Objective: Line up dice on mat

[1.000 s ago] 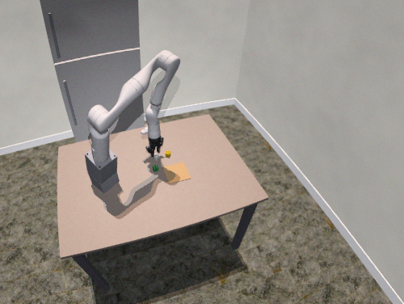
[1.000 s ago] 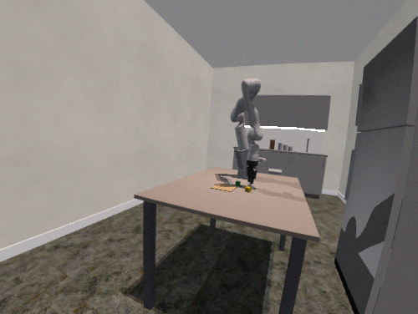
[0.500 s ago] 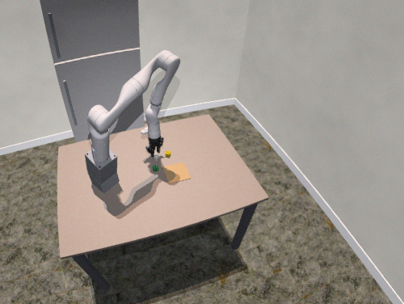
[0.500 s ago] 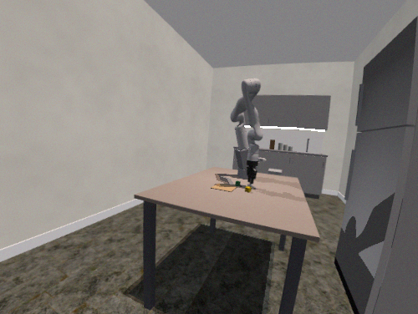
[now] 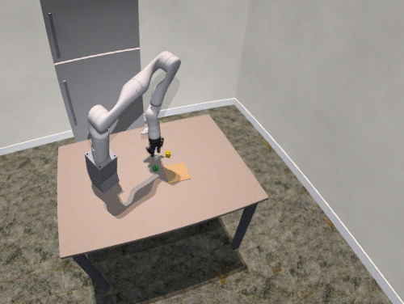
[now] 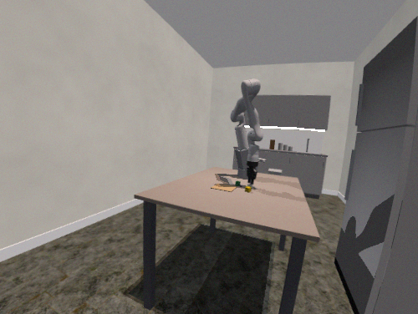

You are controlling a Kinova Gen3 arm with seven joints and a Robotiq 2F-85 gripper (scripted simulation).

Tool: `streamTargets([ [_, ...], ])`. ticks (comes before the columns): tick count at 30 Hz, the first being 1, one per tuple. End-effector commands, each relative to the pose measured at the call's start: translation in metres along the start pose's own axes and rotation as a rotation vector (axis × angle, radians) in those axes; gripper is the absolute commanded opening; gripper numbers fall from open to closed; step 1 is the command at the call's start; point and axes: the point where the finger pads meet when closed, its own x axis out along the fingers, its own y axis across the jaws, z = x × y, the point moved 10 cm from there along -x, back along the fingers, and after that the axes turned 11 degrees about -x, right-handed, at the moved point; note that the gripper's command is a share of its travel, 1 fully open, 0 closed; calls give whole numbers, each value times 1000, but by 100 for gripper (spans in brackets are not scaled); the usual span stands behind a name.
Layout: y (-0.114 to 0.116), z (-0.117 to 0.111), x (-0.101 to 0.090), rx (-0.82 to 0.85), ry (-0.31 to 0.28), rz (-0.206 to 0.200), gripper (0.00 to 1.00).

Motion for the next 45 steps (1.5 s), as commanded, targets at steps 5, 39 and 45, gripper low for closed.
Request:
streamTargets([
  [5,-1,0,15,3,1,-4,46],
  [39,-1,0,31,3,1,-4,46],
  [45,-1,0,31,3,1,-4,46],
])
